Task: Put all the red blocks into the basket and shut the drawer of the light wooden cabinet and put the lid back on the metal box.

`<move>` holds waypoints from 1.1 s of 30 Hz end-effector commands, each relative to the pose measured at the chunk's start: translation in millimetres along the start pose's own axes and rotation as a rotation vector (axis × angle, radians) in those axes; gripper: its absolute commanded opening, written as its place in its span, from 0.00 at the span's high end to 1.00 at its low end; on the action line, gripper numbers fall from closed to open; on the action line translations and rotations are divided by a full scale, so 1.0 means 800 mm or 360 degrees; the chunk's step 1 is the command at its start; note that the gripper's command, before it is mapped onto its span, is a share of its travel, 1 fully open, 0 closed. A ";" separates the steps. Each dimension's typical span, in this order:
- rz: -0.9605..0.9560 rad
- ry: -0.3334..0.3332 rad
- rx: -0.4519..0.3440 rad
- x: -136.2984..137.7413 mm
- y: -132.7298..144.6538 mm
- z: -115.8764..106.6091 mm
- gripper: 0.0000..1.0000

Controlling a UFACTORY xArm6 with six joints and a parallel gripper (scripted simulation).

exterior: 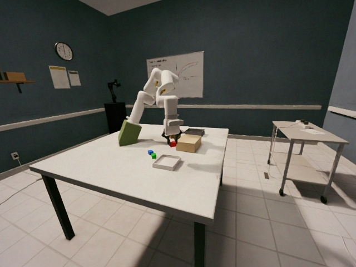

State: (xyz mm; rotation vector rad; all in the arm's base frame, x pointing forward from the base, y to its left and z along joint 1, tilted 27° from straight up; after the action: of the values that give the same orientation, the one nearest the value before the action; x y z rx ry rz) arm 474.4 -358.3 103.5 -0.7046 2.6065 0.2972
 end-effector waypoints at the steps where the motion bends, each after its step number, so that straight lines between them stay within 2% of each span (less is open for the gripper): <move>1: -0.0001 -0.0002 0.0006 -0.001 -0.002 0.011 1.00; 33: -0.0001 -0.0002 0.0006 -0.001 -0.002 0.087 1.00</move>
State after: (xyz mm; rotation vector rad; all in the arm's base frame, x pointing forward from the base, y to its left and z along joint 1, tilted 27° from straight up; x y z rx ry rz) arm 495.9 -339.1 47.7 -0.7046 2.6067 0.2971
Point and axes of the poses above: the point where the finger pads meet when closed, its own z axis out along the fingers, its own x axis across the jaws, y = z × x, the point moved 7 cm from there along -z, back along the fingers, and after that the axes turned 9 degrees about z, right-handed, at the moved point
